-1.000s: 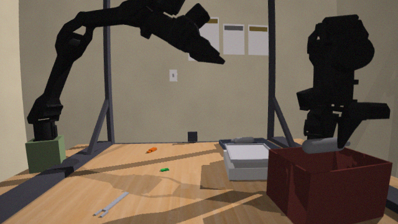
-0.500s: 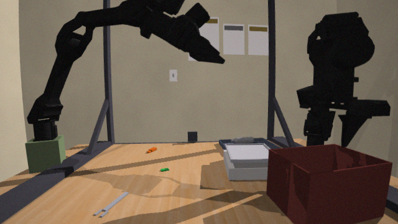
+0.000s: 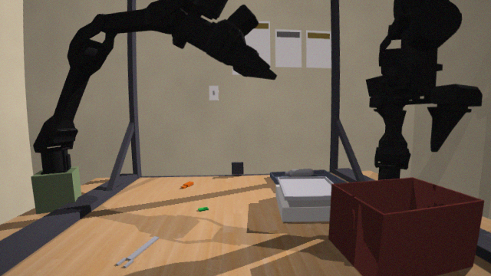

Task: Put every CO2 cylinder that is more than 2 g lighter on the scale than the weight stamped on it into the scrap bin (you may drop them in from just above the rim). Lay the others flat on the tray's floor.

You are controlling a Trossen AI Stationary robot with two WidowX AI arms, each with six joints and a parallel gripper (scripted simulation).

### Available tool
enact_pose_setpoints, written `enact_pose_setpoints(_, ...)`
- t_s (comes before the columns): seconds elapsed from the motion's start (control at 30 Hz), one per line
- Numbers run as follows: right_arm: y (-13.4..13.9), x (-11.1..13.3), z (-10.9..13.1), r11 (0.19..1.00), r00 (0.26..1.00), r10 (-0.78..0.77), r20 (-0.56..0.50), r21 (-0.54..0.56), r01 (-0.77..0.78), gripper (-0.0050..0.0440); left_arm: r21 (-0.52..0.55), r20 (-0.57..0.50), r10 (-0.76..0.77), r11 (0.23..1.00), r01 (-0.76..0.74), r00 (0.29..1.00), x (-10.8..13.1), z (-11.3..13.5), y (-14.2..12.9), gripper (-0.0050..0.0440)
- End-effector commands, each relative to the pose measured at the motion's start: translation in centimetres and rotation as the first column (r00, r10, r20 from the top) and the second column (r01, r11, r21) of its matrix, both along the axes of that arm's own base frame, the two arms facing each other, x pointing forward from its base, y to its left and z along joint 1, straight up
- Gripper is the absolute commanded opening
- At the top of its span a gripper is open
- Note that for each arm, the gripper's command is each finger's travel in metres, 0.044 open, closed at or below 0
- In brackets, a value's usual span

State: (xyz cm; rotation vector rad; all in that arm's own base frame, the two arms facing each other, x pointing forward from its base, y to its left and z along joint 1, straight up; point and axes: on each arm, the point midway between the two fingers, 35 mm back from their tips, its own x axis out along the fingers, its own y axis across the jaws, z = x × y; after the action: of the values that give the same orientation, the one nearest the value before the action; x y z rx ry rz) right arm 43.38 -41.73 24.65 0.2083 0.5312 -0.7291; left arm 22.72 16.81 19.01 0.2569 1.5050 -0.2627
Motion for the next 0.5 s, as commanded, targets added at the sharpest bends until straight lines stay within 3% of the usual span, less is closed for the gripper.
enact_pose_setpoints(0.0,1.6,-0.5,2.9,0.999,0.999,0.024,0.049,-0.037,-0.022,0.044,-0.008,0.131,0.025,1.0,-0.025,0.991,0.3,2.1,-1.3,0.044)
enact_pose_setpoints(0.07,2.4,-0.7,3.0,0.998,0.998,0.039,0.059,-0.042,-0.037,0.044,-0.028,0.229,0.042,0.999,-0.037,0.973,0.8,3.0,-2.4,0.044)
enact_pose_setpoints(0.13,2.4,-0.7,3.0,0.998,0.998,0.039,0.059,-0.042,-0.037,0.044,-0.028,0.229,0.042,0.999,-0.037,0.973,0.8,3.0,-2.4,0.044)
enact_pose_setpoints(0.27,4.7,-1.4,3.3,0.995,0.993,0.081,0.086,-0.058,-0.077,0.044,-0.08,0.447,0.087,0.995,-0.057,0.89,1.9,5.2,-4.9,0.044)
enact_pose_setpoints(0.47,8.2,-2.5,3.7,0.988,0.981,0.142,0.13,-0.079,-0.133,0.044,-0.168,0.604,0.161,0.983,-0.073,0.78,2.3,6.6,-8.1,0.044)
